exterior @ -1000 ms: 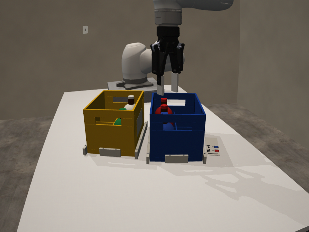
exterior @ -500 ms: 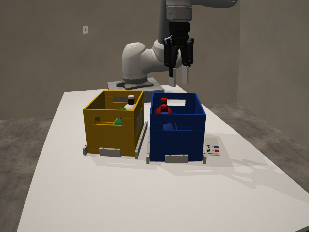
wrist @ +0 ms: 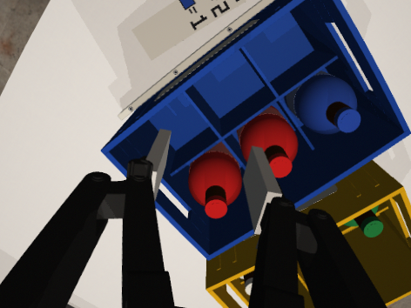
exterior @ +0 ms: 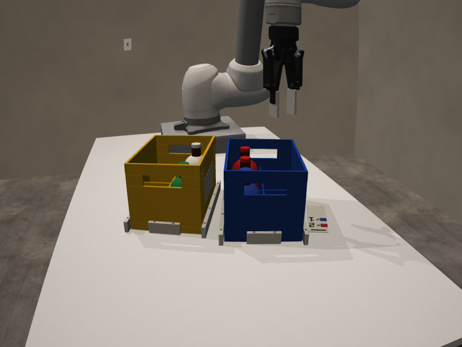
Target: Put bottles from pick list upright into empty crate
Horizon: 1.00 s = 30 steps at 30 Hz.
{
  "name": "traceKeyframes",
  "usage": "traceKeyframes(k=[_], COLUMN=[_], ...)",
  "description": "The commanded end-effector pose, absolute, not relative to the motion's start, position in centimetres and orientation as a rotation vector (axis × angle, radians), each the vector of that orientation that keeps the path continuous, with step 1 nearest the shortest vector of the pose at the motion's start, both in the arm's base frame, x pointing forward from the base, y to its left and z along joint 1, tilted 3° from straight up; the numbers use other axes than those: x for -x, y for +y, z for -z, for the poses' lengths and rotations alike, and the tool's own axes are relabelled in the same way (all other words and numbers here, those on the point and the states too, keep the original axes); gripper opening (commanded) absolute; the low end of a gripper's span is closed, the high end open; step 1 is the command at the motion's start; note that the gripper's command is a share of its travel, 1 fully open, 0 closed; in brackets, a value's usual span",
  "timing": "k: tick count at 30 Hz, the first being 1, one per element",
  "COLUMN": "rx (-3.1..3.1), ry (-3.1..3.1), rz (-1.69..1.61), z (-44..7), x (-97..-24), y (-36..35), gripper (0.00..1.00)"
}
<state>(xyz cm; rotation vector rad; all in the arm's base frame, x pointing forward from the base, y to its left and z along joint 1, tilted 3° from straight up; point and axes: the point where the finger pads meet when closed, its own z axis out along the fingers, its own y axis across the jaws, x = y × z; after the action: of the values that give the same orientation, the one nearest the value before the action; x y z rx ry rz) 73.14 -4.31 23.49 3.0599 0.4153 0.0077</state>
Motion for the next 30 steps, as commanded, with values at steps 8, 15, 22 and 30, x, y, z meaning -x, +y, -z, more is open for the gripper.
traceKeyframes(k=[8,15,22,30], rx=[-3.060,-3.060,-3.060,-3.060], ry=[0.416,0.416,0.416,0.416], rz=[-0.008,-0.008,-0.008,-0.008], z=[-24.4,-25.2,-25.7,-26.6], x=[-71.4,-70.0,-69.0,-67.3], y=[-0.7,2.4,4.6,8.2], gripper=[0.38,0.38,0.38,0.38])
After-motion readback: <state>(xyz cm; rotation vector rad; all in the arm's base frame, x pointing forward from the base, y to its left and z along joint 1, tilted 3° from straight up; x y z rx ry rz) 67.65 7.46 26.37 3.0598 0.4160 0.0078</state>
